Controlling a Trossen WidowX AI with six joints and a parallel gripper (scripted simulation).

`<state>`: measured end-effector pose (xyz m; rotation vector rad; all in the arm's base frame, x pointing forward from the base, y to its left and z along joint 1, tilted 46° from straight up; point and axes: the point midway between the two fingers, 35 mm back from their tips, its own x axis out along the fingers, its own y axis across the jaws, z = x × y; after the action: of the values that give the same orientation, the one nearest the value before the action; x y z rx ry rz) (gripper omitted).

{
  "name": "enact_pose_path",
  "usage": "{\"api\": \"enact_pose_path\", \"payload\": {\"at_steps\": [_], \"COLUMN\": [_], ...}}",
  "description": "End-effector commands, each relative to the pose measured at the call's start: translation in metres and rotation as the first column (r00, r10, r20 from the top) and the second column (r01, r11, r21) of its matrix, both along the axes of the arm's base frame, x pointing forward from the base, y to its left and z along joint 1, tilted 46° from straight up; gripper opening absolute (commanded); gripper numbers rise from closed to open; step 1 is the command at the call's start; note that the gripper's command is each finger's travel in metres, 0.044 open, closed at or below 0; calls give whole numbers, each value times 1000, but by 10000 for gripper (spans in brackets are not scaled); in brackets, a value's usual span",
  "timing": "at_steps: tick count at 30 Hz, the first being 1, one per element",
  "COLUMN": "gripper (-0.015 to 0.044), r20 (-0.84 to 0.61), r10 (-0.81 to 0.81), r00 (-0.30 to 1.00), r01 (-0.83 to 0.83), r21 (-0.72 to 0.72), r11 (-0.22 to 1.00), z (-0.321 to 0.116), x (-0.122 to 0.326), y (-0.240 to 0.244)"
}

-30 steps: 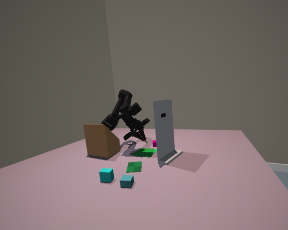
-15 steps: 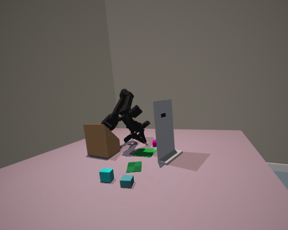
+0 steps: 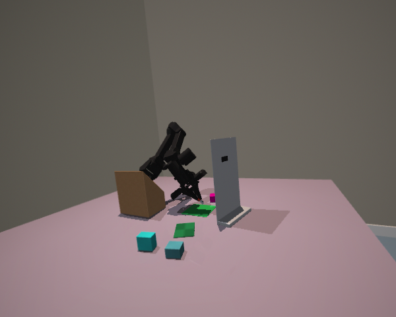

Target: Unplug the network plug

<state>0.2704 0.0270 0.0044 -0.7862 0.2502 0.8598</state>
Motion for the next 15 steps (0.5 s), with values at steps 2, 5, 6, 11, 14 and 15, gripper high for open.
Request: {"api": "enact_pose_path", "payload": {"at_steps": [2,5,6,11,14,15], "gripper": [0,0,0,0,0,0], "r20": [-9,-9,-9,-8,-8,-7], "r10": [-2,-2,-3,-3,-3,-3], "r00": [1000,1000,1000,1000,1000,1000], "r01": [2,3,3,3,3,4], "r21": [4,4,4,6,7,7], "r11": [1000,1000,1000,1000,1000,1000], "z": [-5,-6,-7,-10,-11,-11], "x": [-1,-1,-1,-1,-1,-2], "y": [4,6,7,10,12,13]}}
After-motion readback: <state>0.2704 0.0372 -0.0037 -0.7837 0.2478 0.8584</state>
